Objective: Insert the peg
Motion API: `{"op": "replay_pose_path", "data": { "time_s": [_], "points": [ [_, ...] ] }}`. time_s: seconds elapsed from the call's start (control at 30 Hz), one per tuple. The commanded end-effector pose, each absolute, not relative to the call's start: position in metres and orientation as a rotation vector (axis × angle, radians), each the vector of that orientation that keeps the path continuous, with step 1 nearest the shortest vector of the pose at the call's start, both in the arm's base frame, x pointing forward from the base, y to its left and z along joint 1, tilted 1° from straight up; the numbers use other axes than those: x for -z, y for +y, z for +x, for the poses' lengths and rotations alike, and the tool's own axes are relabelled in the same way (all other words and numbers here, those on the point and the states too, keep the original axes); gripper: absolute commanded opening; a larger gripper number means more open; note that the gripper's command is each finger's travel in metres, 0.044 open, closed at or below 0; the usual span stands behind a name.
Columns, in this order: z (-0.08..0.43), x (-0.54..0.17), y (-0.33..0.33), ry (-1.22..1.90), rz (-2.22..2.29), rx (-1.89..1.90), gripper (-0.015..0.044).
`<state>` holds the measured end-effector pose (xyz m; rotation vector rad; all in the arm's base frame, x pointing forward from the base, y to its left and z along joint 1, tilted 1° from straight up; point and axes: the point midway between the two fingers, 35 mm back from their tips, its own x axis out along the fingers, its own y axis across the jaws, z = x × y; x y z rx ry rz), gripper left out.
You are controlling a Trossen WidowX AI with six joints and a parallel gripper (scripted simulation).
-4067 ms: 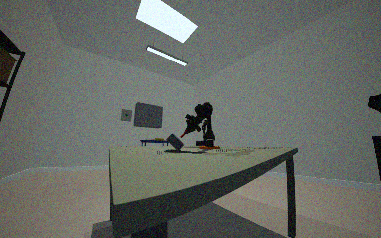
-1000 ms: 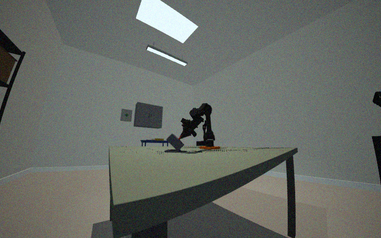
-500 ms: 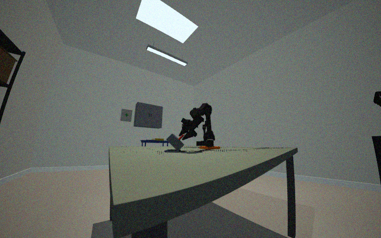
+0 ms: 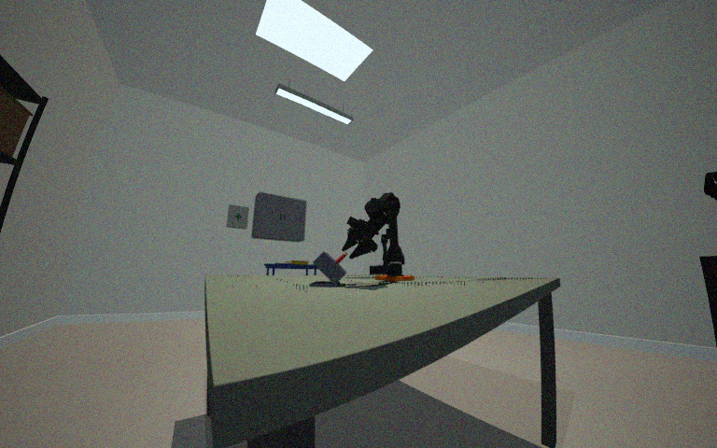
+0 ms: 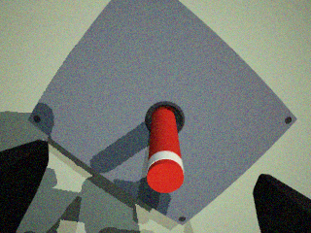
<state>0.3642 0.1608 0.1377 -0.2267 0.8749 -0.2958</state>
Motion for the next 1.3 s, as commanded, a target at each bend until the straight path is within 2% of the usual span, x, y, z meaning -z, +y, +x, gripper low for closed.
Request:
{"op": "replay_pose_path", "data": {
  "time_s": [0.0,1.27],
  "points": [
    [0.359,-0.147,0.165,0.866,-0.218,0.297,0.044],
    [0.319,-0.185,0.188,0.869,-0.22,0.292,0.044]
  ]
}}
